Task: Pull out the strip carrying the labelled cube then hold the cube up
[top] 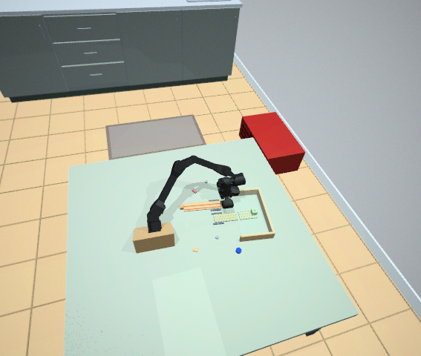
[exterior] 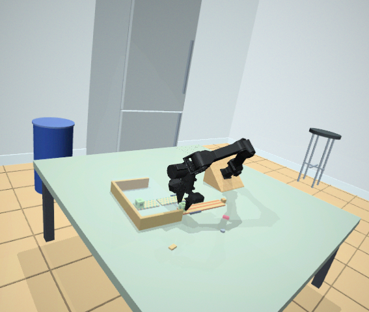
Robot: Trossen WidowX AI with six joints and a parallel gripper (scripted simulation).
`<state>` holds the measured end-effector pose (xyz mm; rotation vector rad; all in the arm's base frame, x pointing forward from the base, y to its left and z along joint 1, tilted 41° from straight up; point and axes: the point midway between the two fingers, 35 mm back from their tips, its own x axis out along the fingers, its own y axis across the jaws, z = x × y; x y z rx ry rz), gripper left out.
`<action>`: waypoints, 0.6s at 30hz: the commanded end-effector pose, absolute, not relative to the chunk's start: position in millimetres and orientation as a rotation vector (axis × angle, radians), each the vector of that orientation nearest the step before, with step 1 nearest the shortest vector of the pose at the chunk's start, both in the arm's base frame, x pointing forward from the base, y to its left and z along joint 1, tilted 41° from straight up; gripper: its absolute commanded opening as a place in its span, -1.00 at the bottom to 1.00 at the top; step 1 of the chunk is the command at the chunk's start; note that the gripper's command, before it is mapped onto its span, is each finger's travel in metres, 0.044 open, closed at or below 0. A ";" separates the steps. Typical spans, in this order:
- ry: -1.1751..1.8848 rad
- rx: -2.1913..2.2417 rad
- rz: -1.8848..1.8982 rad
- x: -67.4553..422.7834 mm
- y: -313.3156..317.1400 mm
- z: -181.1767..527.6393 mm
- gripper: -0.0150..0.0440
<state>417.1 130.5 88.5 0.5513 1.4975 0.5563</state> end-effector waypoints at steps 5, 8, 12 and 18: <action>1.507 0.556 0.557 414.7 136.2 82.0 0.36; 1.507 0.556 0.557 414.7 136.2 82.0 0.36; 1.501 0.551 0.558 416.0 135.0 84.1 0.00; 1.501 0.551 0.558 416.0 135.0 84.1 -0.14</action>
